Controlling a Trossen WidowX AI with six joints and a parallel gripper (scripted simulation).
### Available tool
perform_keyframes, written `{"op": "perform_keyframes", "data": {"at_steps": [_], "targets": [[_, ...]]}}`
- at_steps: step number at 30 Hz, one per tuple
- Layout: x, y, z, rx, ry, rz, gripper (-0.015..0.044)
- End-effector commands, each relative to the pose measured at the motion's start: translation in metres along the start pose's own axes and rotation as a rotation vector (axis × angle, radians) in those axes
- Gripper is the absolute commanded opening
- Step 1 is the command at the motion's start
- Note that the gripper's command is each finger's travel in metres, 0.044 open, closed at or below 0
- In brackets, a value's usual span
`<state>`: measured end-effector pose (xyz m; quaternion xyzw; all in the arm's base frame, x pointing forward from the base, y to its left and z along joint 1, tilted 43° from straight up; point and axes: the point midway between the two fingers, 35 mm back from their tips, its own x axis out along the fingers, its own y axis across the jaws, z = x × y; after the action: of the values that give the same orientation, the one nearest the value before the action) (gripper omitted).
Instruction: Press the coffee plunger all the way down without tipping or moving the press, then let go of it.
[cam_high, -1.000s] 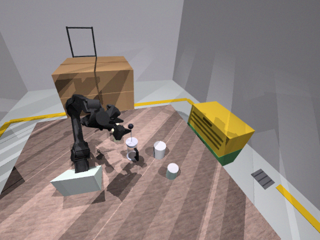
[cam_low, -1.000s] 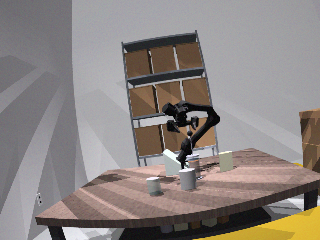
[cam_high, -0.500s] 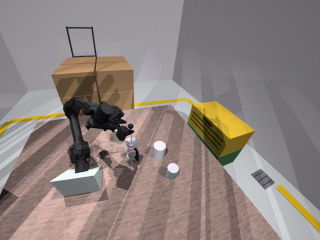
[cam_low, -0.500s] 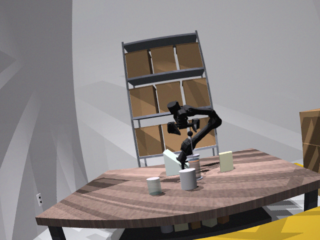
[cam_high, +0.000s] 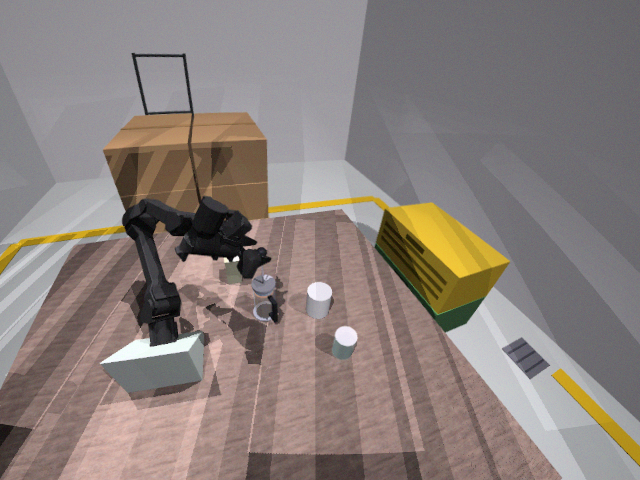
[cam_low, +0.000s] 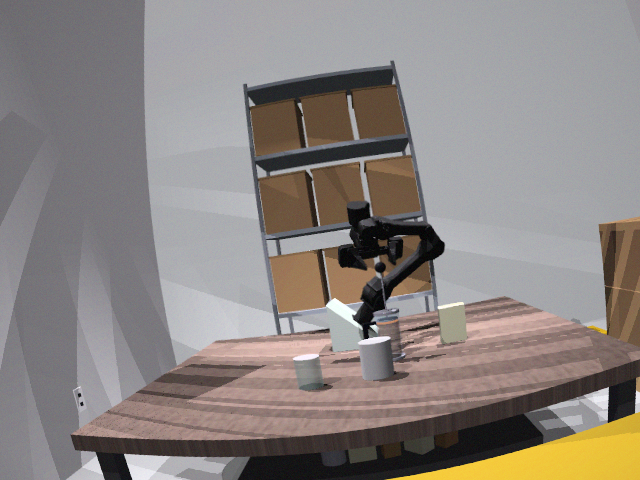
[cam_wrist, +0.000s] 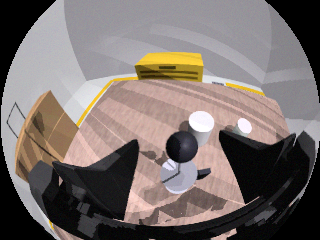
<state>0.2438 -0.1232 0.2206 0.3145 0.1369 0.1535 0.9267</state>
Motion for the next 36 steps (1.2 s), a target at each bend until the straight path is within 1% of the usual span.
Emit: {"op": "perform_keyframes", "data": {"at_steps": [1, 8, 20, 36], "targets": [[0.001, -0.001, -0.001, 0.006, 0.0, -0.005, 0.0309], [0.001, -0.001, -0.001, 0.006, 0.0, -0.005, 0.0125], [0.002, -0.001, -0.002, 0.006, 0.001, -0.006, 0.012], [0.016, -0.006, -0.022, 0.003, 0.018, -0.013, 0.012]]}}
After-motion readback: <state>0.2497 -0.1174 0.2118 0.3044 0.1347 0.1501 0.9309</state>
